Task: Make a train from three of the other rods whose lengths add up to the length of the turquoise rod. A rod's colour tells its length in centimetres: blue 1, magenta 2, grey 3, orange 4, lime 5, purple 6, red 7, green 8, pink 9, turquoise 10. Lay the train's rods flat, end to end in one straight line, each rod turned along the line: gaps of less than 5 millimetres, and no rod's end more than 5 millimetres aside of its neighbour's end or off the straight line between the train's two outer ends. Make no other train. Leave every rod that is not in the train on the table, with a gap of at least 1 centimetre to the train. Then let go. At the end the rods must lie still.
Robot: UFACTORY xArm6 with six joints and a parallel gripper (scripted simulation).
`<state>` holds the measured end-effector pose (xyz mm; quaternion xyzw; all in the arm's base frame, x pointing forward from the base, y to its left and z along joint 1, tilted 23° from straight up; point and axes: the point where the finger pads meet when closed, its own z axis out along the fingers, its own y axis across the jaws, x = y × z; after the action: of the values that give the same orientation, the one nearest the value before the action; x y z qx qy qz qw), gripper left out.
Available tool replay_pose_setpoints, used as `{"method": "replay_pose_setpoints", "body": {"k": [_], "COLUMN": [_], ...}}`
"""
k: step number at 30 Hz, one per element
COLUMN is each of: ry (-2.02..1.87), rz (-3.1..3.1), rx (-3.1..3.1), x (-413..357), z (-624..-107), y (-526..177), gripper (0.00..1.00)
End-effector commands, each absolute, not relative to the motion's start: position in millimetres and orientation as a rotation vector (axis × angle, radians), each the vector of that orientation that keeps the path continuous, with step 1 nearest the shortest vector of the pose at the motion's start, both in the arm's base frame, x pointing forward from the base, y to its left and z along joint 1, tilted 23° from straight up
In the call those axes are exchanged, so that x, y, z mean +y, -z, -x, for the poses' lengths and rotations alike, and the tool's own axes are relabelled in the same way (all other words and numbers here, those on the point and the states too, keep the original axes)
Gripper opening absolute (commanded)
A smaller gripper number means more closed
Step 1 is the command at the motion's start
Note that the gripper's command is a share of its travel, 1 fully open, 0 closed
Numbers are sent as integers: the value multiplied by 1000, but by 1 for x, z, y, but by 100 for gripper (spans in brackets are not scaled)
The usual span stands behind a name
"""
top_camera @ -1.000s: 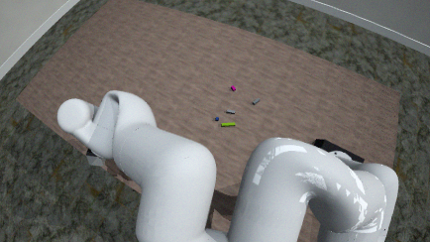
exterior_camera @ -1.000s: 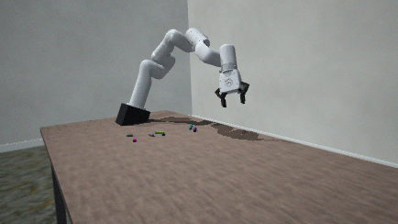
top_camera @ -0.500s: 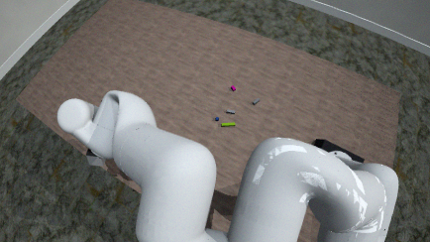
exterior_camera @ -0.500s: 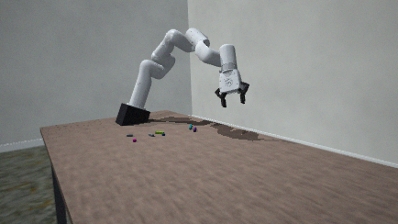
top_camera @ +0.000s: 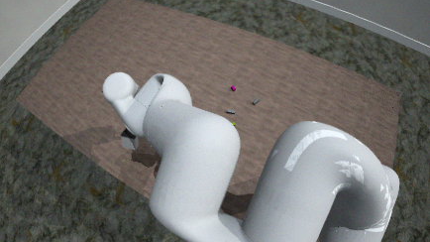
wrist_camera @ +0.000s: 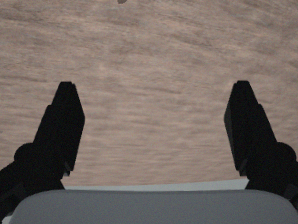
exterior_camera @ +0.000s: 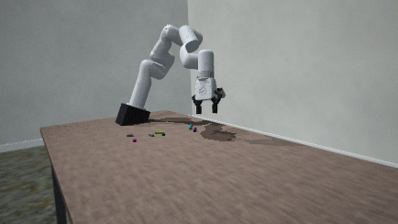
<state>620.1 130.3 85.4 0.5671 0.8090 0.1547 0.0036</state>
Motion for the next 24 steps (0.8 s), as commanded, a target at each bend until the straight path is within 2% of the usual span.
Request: {"method": "replay_pose_setpoints", "body": {"k": [1, 2, 16, 18, 21, 24], "ry": [-492, -486, -481, -481, -485, -486], "rz": [-1809, -1875, -2190, -2190, -2284, -2297], "rx": [2537, 2541, 2512, 2512, 2487, 2483], "x": [117, 100, 40, 40, 28, 26], "z": [-607, -585, -470, -470, -433, -428], "y": [-79, -64, -8, -8, 4, 6], "gripper": [100, 100, 100, 100, 100, 100]}}
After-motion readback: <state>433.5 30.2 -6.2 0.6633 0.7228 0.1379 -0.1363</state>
